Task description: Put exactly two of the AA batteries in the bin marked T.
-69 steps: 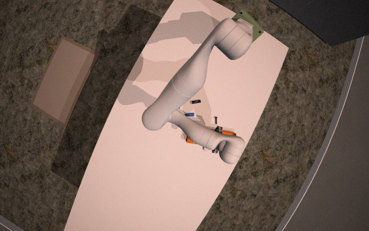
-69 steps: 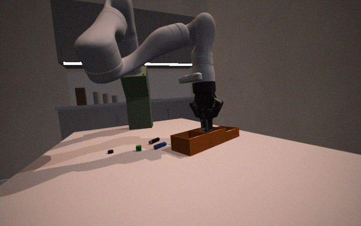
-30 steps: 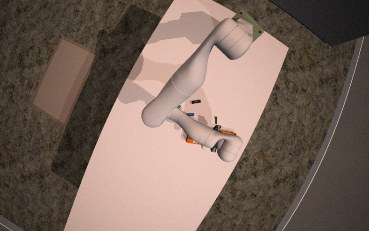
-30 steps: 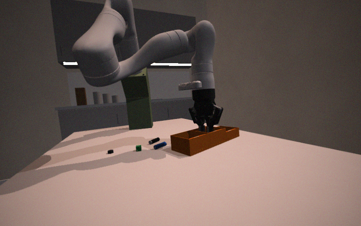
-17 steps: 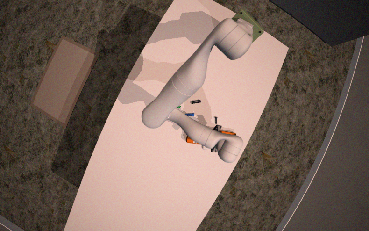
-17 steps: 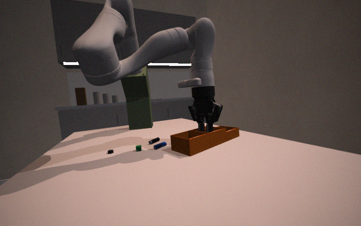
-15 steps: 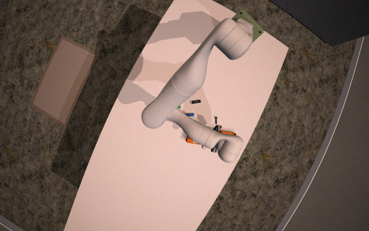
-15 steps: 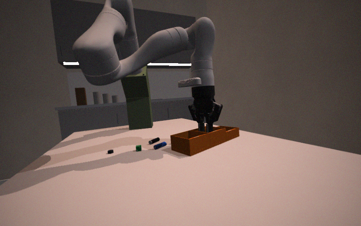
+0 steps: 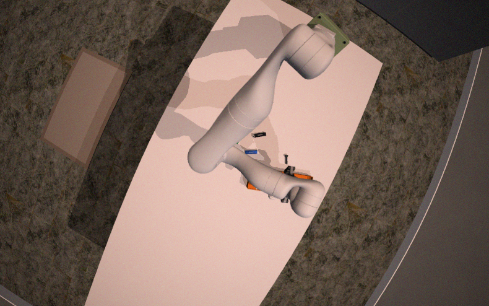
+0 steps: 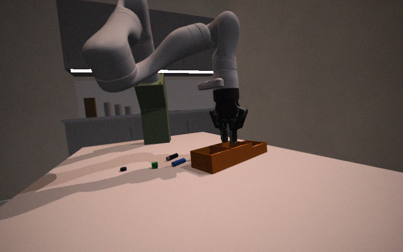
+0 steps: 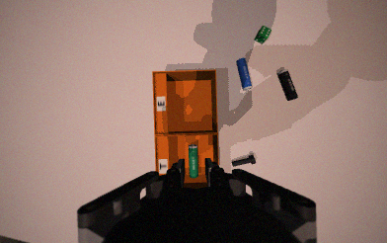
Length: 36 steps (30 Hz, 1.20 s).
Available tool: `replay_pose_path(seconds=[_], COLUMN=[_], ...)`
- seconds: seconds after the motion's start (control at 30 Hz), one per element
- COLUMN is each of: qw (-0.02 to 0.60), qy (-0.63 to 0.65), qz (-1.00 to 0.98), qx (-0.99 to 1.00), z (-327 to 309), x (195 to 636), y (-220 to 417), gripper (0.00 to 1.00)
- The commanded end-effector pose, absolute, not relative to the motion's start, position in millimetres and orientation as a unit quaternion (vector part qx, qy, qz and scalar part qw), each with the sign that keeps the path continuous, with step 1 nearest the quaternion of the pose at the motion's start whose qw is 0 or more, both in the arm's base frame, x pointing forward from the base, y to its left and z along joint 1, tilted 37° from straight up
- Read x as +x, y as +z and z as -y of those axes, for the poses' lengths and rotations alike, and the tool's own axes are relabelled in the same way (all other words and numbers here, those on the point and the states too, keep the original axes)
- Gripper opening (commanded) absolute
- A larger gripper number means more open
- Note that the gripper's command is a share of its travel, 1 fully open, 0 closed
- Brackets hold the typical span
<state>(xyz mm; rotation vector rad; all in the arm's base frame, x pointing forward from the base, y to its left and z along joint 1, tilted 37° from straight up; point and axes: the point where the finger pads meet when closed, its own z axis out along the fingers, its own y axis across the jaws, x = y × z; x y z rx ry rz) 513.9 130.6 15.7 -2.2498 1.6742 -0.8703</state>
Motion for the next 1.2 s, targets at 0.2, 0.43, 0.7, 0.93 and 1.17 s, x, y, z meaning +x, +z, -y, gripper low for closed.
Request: replay_pose_path(seconds=[0.2,0.43,0.7,0.93,1.17], qw=[0.105,0.09,0.052,0.052,0.052], qy=[-0.297,-0.302,-0.31,-0.31,-0.31], qz=[-0.565,-0.526,-0.425,-0.425,-0.425], qx=[-0.763,-0.79,-0.849,-0.849,-0.849], z=[-136,-123,-82,-35,-1], x=[503,494,466,433,410], y=[34,31,22,12,5], gripper=[0.29,0.29,0.29,0.29,0.29])
